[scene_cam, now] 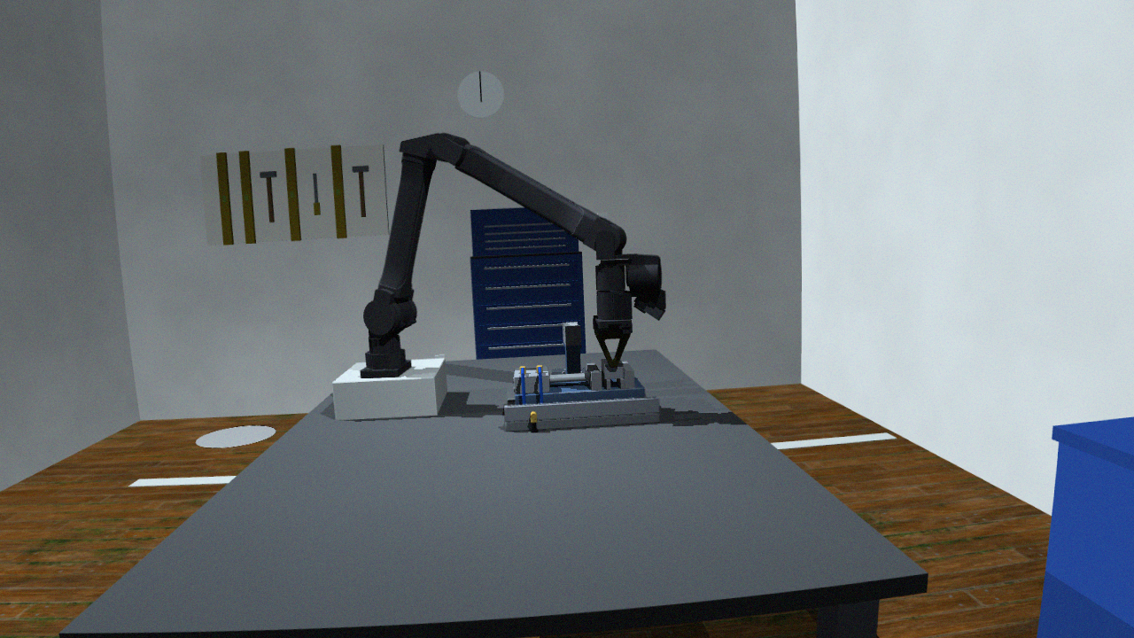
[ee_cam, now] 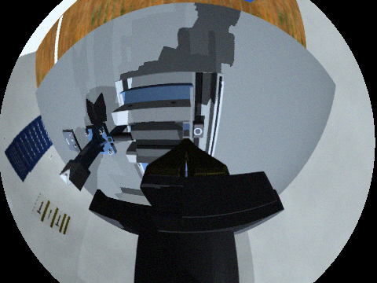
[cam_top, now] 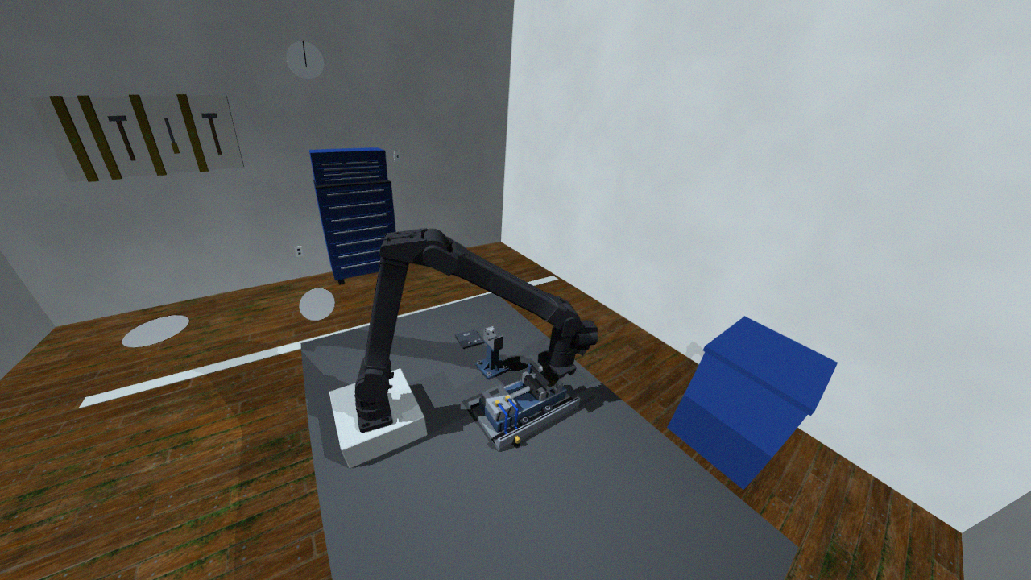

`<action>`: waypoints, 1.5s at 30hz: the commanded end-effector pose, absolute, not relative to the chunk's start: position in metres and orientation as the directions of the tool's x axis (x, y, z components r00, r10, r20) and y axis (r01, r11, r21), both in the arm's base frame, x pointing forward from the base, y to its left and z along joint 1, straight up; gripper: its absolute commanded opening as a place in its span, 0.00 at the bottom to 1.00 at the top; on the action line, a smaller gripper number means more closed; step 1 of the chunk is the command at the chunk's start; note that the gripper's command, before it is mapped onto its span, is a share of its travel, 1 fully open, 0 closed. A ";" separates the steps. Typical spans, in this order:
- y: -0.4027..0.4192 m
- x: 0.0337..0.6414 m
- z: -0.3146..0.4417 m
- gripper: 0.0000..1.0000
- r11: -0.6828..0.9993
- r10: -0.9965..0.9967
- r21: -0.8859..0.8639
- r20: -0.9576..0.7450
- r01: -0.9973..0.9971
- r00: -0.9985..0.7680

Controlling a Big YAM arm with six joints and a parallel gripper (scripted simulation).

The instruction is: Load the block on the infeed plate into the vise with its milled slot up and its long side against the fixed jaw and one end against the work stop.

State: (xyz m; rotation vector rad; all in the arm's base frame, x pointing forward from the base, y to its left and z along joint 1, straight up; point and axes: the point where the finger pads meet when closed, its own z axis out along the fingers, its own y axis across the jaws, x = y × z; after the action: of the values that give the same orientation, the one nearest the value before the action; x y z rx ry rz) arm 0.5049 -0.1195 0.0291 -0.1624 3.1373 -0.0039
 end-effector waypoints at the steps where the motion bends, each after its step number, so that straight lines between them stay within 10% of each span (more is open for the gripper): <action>1: -0.109 0.511 0.036 0.00 0.994 -0.111 -0.009 -0.024 -0.111 -0.994; 45: -0.100 0.509 0.035 0.00 0.994 -0.112 -0.008 -0.022 -0.111 -0.994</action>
State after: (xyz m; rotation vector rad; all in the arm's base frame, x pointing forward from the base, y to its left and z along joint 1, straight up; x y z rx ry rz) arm 0.5042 -0.1105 0.0291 -0.1631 3.1370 -0.0040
